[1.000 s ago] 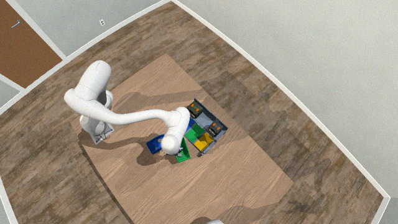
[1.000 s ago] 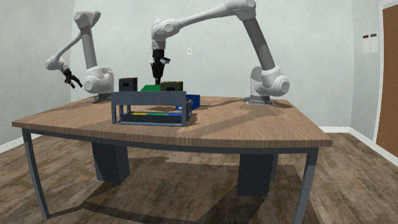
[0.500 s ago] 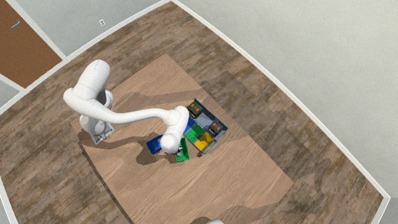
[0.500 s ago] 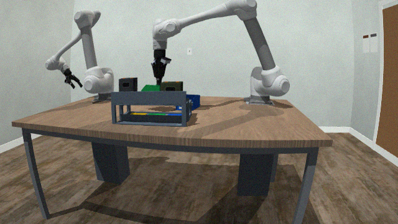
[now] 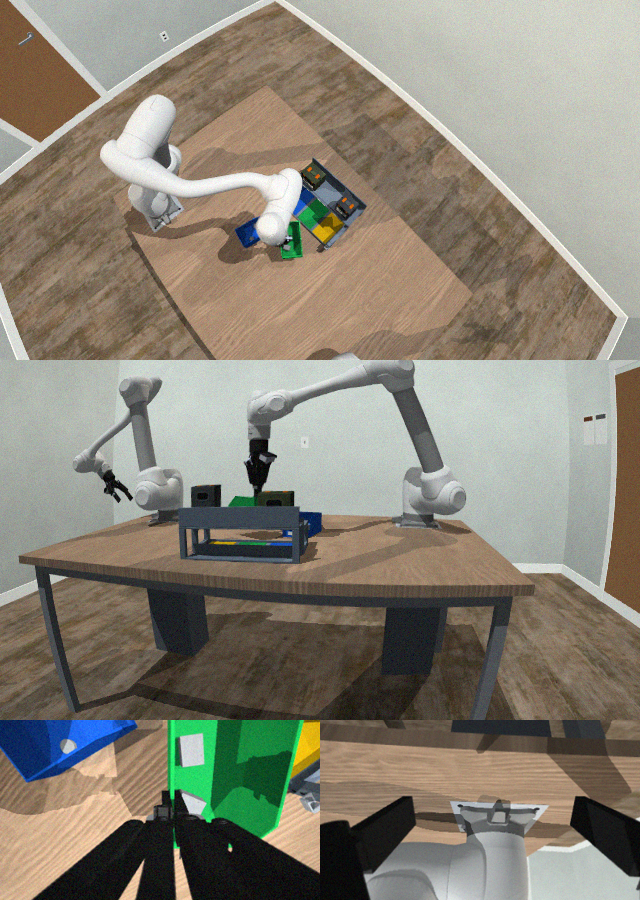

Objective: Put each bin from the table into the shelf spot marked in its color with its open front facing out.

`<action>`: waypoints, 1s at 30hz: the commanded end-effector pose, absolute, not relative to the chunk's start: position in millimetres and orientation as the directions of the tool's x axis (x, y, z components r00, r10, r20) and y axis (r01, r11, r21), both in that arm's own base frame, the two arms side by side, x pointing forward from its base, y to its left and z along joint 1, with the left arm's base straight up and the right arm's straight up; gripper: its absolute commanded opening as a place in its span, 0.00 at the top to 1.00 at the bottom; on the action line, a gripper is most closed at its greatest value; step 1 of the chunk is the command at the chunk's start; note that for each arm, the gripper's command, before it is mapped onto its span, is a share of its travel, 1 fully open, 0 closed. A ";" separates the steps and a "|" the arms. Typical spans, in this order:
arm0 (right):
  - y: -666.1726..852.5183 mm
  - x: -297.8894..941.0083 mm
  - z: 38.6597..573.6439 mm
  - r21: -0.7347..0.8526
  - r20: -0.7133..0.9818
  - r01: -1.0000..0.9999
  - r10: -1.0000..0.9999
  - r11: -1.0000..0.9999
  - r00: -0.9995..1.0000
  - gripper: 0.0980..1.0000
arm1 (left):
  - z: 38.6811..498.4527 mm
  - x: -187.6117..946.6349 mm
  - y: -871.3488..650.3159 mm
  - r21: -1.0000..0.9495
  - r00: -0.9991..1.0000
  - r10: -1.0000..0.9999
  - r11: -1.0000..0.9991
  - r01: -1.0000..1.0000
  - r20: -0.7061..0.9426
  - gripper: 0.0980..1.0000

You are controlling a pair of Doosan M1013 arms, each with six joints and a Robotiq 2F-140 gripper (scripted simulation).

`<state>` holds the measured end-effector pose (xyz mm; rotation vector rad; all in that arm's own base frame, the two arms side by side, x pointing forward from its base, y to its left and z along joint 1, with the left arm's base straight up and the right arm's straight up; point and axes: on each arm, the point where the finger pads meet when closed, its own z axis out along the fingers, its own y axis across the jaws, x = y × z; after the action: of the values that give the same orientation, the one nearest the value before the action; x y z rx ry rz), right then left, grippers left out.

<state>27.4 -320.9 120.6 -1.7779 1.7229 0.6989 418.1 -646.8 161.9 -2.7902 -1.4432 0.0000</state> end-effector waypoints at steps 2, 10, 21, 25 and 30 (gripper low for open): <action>-321.3 27.5 121.0 -0.038 -0.706 -0.999 -0.707 -0.016 0.038 0.00 | 163.0 418.5 -644.8 0.001 0.603 0.798 -0.603 0.798 0.000 1.00; -321.3 27.5 121.0 -0.038 -0.706 -0.999 -0.707 -0.016 0.038 0.00 | 163.0 418.8 -639.6 0.001 0.657 0.754 -0.657 0.754 0.000 1.00; -321.3 27.5 121.0 -0.038 -0.706 -0.999 -0.707 -0.016 0.038 0.00 | 163.0 419.1 -633.8 0.001 0.713 0.701 -0.713 0.701 0.000 1.00; -321.3 27.5 121.0 -0.038 -0.706 -0.999 -0.707 -0.016 0.038 0.00 | 163.0 419.3 -631.2 0.001 0.736 0.677 -0.736 0.677 0.000 1.00; -321.3 27.5 121.0 -0.038 -0.706 -0.999 -0.707 -0.016 0.038 0.00 | 163.0 419.4 -629.3 0.001 0.753 0.658 -0.753 0.658 0.000 1.00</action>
<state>27.4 -320.9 120.6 -1.7779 1.7229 0.6989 419.1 -629.1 162.0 -2.9403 -1.1057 0.0000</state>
